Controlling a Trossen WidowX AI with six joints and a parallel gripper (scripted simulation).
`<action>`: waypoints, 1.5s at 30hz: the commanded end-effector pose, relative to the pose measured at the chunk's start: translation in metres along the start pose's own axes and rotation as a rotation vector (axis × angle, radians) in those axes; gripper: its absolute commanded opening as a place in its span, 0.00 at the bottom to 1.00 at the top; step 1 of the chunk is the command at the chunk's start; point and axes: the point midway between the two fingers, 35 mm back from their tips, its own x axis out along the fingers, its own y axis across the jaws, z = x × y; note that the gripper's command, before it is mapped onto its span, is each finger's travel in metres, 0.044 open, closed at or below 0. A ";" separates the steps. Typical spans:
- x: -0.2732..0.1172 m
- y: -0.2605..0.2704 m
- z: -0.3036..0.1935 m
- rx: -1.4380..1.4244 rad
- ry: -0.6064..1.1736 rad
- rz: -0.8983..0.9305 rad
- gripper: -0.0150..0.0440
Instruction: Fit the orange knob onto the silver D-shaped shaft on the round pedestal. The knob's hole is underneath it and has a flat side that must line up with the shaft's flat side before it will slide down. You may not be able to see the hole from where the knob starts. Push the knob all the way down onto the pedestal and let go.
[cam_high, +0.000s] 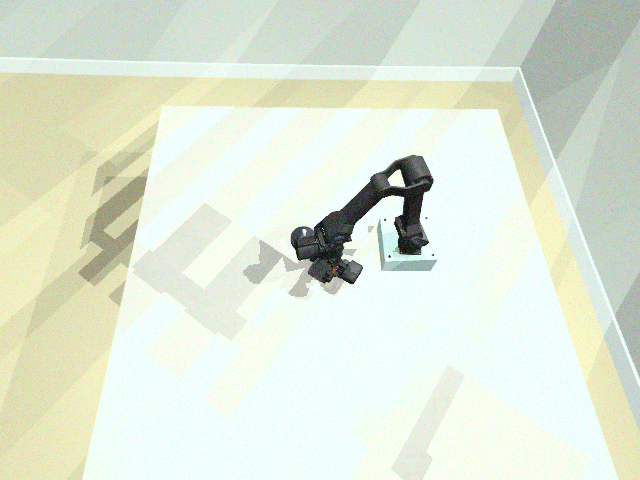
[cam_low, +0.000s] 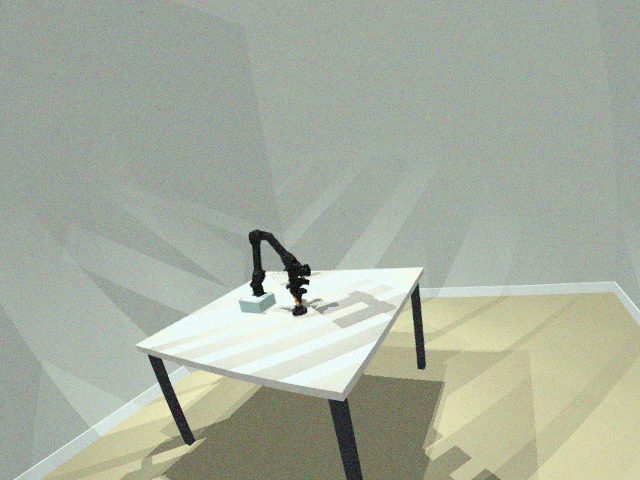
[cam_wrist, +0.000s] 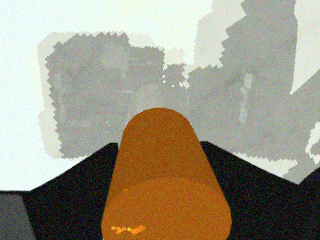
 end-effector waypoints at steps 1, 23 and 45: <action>0.000 0.000 0.000 0.000 0.002 -0.003 0.52; -0.090 -0.014 0.019 0.000 0.000 -0.005 0.25; -0.151 -0.003 0.024 -0.005 0.000 -0.159 0.25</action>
